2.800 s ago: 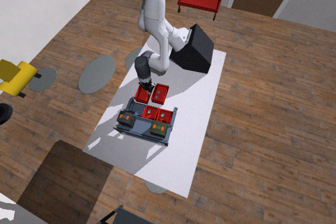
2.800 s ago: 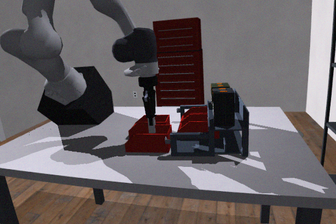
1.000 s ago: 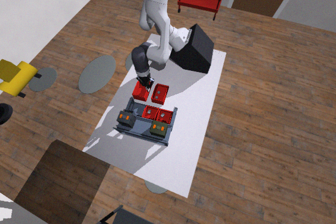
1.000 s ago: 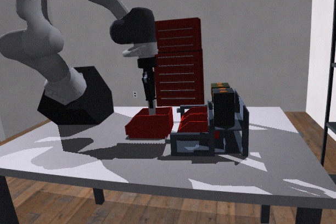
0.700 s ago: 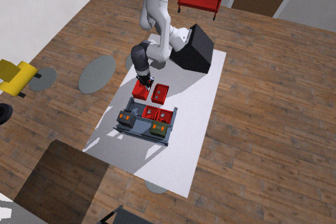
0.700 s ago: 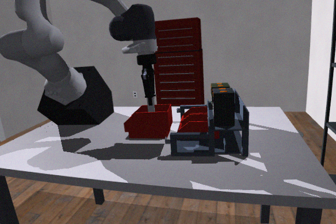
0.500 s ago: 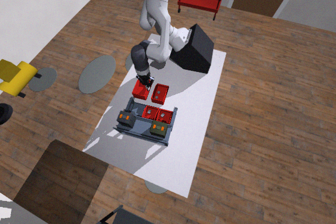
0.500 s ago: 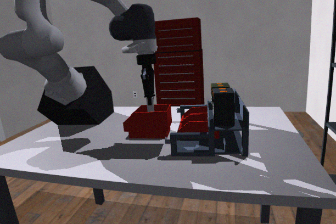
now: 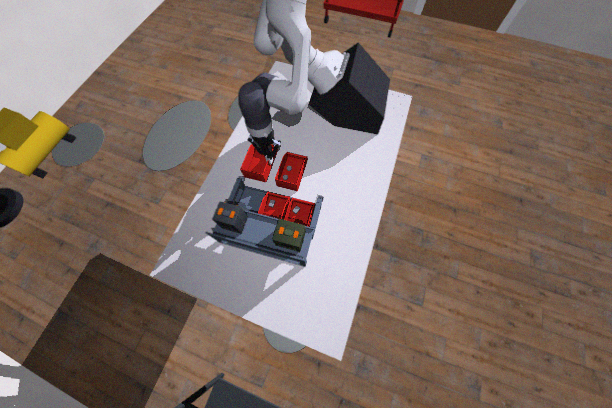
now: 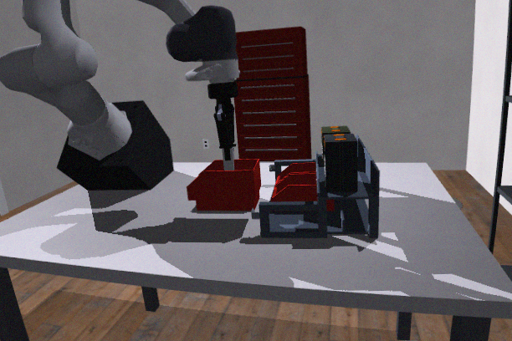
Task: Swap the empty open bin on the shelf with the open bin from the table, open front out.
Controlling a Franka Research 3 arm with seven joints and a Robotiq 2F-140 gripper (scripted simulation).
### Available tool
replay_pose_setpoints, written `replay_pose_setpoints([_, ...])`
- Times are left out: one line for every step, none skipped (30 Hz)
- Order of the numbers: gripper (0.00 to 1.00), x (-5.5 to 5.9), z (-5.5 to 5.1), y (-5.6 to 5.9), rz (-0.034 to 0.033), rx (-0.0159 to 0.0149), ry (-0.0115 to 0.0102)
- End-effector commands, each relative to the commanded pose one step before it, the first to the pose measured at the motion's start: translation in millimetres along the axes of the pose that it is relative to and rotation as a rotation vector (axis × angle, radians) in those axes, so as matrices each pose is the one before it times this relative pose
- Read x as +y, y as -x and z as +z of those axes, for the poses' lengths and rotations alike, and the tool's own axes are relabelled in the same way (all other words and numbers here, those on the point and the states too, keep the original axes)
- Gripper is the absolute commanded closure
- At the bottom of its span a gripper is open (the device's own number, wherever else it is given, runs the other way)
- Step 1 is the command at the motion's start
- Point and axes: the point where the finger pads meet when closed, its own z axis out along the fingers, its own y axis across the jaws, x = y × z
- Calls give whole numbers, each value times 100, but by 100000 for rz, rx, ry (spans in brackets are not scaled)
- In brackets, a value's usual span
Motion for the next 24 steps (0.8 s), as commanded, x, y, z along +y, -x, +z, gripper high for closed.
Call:
replay_pose_setpoints([100,148,-130,105,399,-243,-119])
replay_pose_setpoints([100,118,-1,-13,0,0,0])
replay_pose_setpoints([100,158,-1,-18,0,0,0])
replay_pose_setpoints([100,202,-1,-22,0,0,0])
replay_pose_setpoints([100,248,-1,-28,0,0,0])
replay_pose_setpoints([100,297,-2,-33,0,0,0])
replay_pose_setpoints([100,347,-2,-39,0,0,0])
replay_pose_setpoints([100,399,-2,-45,0,0,0])
replay_pose_setpoints([100,451,-2,-50,0,0,0])
replay_pose_setpoints([100,503,-2,-56,0,0,0])
replay_pose_setpoints([100,554,-3,-62,0,0,0])
replay_pose_setpoints([100,606,-3,-67,0,0,0])
replay_pose_setpoints([100,656,-3,-73,0,0,0])
replay_pose_setpoints([100,704,-3,-80,0,0,0])
replay_pose_setpoints([100,752,-4,-84,0,0,0])
replay_pose_setpoints([100,0,0,0,0,0,0])
replay_pose_setpoints([100,0,0,0,0,0,0])
replay_pose_setpoints([100,797,-4,-90,0,0,0])
replay_pose_setpoints([100,841,-4,-95,0,0,0])
replay_pose_setpoints([100,883,-4,-99,0,0,0])
replay_pose_setpoints([100,923,-4,-103,0,0,0])
replay_pose_setpoints([100,960,-5,-108,0,0,0])
replay_pose_setpoints([100,995,-5,-112,0,0,0])
replay_pose_setpoints([100,1027,-5,-115,0,0,0])
